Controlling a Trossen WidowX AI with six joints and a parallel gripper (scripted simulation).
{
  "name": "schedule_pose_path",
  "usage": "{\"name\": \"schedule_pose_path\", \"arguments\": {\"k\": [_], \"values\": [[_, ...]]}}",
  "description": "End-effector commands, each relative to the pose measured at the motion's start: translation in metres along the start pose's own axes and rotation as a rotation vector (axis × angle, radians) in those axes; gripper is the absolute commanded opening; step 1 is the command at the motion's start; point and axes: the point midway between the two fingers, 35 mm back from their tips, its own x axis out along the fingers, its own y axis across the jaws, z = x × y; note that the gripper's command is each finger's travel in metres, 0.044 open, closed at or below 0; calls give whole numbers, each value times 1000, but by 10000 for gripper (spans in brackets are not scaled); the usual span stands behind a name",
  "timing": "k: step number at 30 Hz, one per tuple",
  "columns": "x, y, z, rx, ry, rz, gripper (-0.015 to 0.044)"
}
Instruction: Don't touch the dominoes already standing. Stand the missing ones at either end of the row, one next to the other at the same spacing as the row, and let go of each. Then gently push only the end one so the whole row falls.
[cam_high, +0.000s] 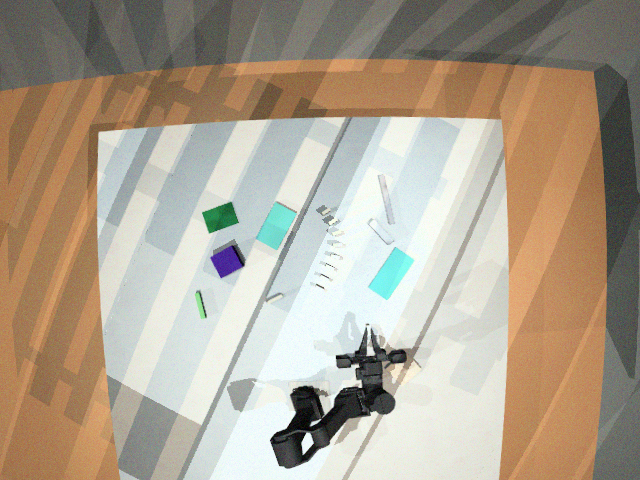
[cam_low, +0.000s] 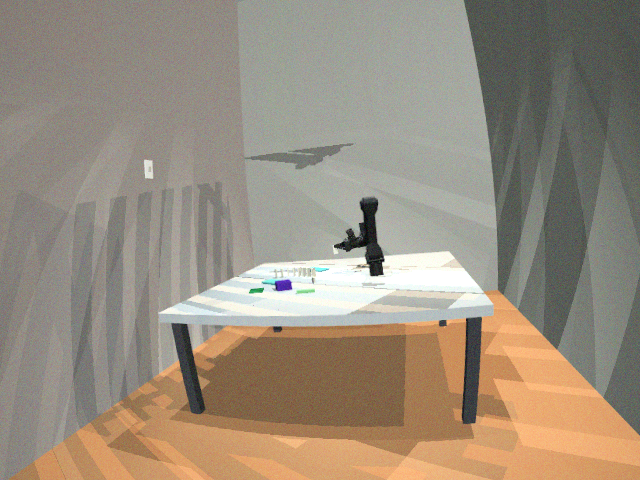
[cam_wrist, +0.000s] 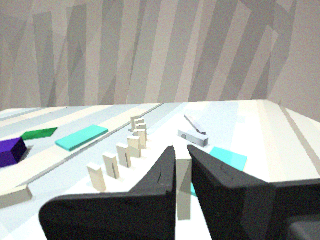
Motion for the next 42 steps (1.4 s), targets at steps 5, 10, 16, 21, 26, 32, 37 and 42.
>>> {"name": "schedule_pose_path", "arguments": {"k": [5, 10, 16, 21, 26, 32, 37, 42], "values": [[4, -2, -19, -3, 4, 13, 26], [6, -2, -29, -7, 6, 19, 26], [8, -3, -41, -13, 7, 25, 26], [10, -2, -51, -17, 9, 31, 26], [11, 0, -61, -22, 11, 37, 26], [13, 2, -73, -27, 12, 43, 26], [14, 5, -83, -32, 14, 49, 26], [15, 9, -92, -36, 15, 55, 26]]}}
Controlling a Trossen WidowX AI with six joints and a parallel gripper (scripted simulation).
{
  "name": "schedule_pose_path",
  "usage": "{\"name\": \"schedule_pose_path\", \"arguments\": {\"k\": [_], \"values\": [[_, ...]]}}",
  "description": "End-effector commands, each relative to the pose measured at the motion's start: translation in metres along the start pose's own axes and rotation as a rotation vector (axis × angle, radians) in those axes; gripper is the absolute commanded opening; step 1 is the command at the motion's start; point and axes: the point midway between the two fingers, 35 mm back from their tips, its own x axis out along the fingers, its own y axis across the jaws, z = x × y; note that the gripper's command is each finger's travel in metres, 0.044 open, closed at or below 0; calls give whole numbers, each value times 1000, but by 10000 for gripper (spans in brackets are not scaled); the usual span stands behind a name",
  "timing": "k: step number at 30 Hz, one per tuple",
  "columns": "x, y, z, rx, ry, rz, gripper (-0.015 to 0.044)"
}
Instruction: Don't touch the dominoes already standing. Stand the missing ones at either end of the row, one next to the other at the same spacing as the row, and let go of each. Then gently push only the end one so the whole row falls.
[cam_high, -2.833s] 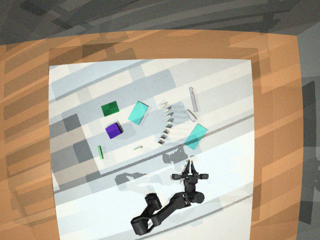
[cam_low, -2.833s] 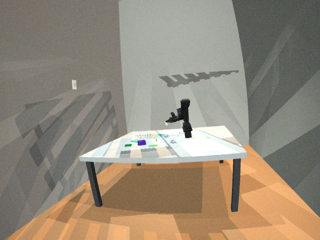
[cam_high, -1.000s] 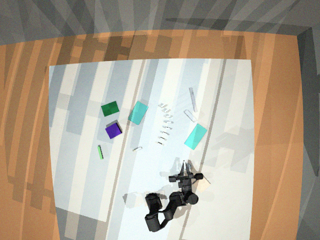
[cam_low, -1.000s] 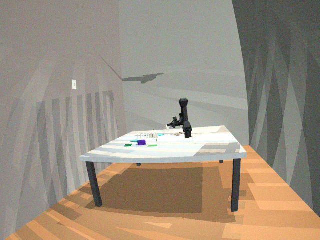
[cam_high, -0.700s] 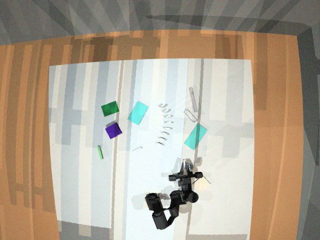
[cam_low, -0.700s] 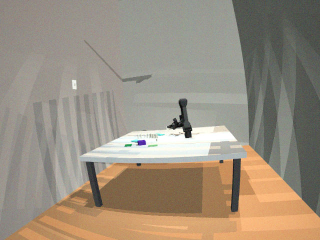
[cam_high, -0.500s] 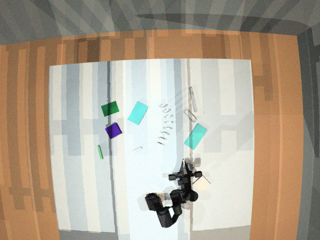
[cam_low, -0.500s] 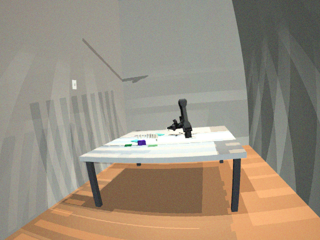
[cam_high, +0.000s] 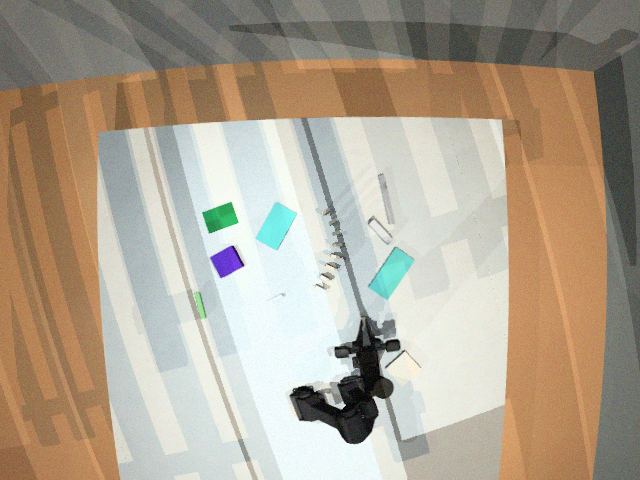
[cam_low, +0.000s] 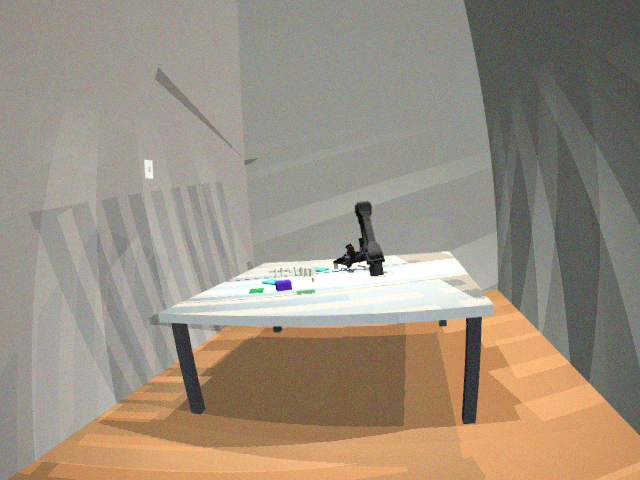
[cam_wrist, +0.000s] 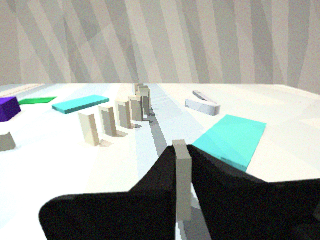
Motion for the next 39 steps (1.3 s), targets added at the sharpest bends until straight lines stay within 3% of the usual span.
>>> {"name": "schedule_pose_path", "arguments": {"k": [1, 12, 28, 39], "values": [[1, 5, -8, 2, 4, 4, 26], [1, 5, -9, 2, 4, 4, 26], [1, 5, -8, 2, 4, 4, 440], [-4, 1, 42, 4, 3, 6, 440]]}}
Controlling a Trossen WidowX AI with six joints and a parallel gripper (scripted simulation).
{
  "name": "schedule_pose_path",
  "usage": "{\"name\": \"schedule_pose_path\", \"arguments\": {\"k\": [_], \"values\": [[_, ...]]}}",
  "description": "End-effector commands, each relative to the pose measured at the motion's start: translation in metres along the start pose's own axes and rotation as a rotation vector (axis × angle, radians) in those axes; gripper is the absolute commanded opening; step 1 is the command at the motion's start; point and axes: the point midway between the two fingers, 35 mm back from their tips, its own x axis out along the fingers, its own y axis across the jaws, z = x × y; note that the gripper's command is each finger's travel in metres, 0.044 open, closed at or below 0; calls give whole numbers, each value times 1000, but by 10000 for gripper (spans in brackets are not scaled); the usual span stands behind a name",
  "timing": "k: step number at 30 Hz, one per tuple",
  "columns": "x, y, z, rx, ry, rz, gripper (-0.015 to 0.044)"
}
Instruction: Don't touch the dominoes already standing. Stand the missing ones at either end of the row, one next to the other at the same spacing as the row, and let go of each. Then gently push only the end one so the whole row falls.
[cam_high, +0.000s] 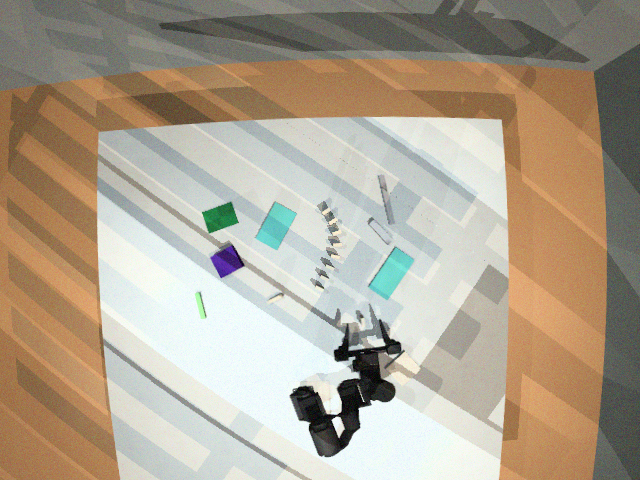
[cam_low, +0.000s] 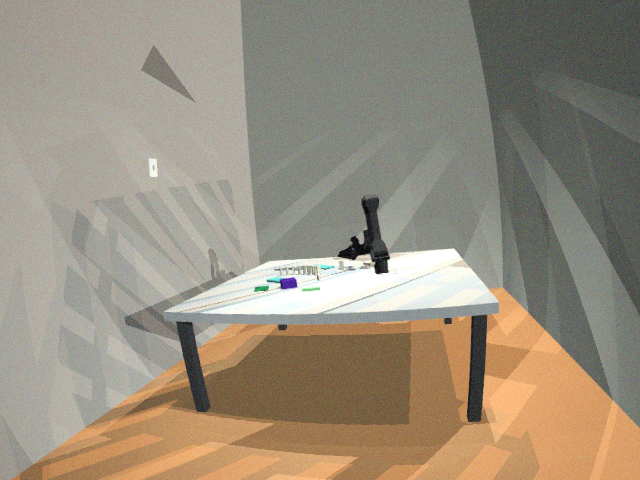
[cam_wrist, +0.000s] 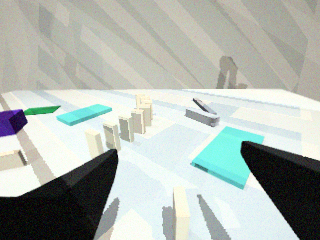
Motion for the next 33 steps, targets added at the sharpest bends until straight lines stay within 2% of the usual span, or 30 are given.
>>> {"name": "schedule_pose_path", "arguments": {"k": [1, 3, 6, 11, 16, 23, 33], "values": [[-1, 1, 12, -8, -3, 4, 440], [0, -1, 12, 6, 2, 0, 440], [15, -27, 7, 207, 67, -57, 440], [45, -63, -2, 611, 252, -199, 440], [66, -75, -4, 989, 470, -389, 440], [77, -75, 12, 1156, 615, -594, 440], [61, -46, 32, 1271, 861, -863, 440]]}}
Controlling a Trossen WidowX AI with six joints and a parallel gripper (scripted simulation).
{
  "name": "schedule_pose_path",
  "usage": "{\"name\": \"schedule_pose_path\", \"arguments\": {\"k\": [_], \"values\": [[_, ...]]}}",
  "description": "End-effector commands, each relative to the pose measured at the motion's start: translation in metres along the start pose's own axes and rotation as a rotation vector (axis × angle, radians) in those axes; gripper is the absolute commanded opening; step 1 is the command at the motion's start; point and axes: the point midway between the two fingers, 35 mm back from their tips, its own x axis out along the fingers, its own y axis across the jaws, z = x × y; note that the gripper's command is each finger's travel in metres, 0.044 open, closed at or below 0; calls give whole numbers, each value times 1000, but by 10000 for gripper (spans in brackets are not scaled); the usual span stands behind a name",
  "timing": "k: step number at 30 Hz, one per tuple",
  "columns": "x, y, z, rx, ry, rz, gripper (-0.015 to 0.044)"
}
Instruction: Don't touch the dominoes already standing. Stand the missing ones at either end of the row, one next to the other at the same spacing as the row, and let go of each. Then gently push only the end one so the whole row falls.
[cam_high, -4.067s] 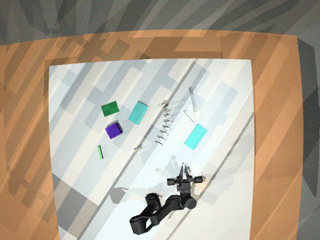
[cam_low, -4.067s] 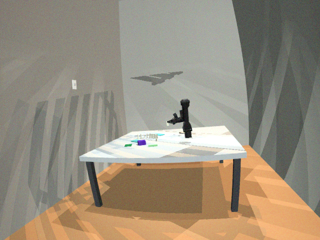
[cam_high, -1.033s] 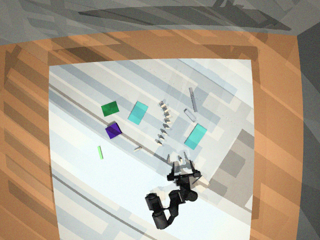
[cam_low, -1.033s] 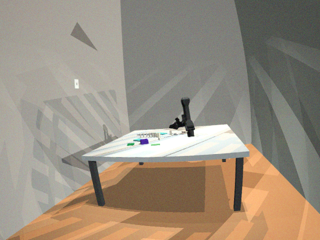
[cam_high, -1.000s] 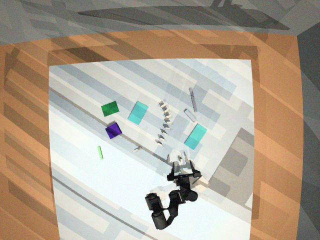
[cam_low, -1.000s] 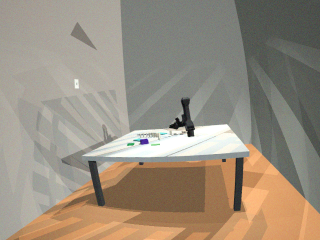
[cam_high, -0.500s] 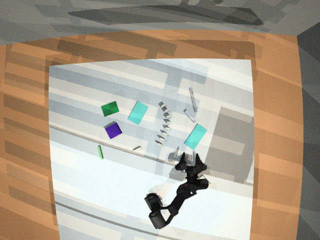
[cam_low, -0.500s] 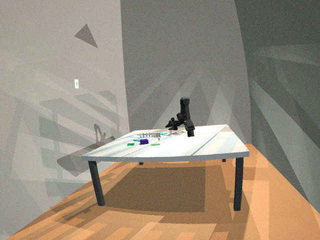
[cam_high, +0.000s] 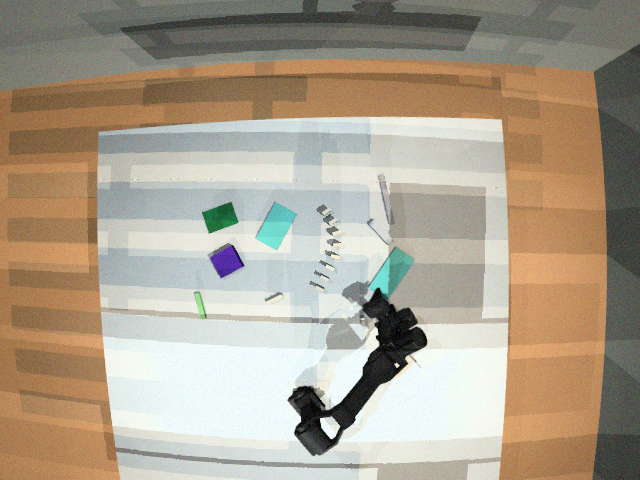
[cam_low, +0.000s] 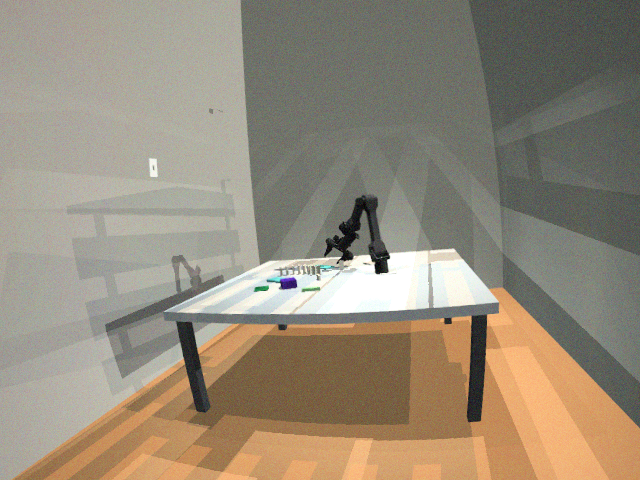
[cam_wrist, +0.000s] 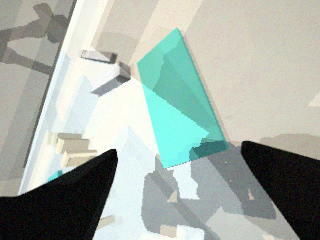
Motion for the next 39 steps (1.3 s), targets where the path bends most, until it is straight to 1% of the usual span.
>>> {"name": "schedule_pose_path", "arguments": {"k": [1, 5, 14, 28, 36, 39], "values": [[-38, 36, -11, 323, 160, -473, 440], [-57, 39, -27, 367, 221, -598, 440], [-84, 44, -45, 401, 284, -748, 440], [-83, 43, -45, 401, 284, -748, 440], [-45, 11, -65, 400, 284, -748, 440], [-39, 5, -70, 400, 285, -748, 440]]}}
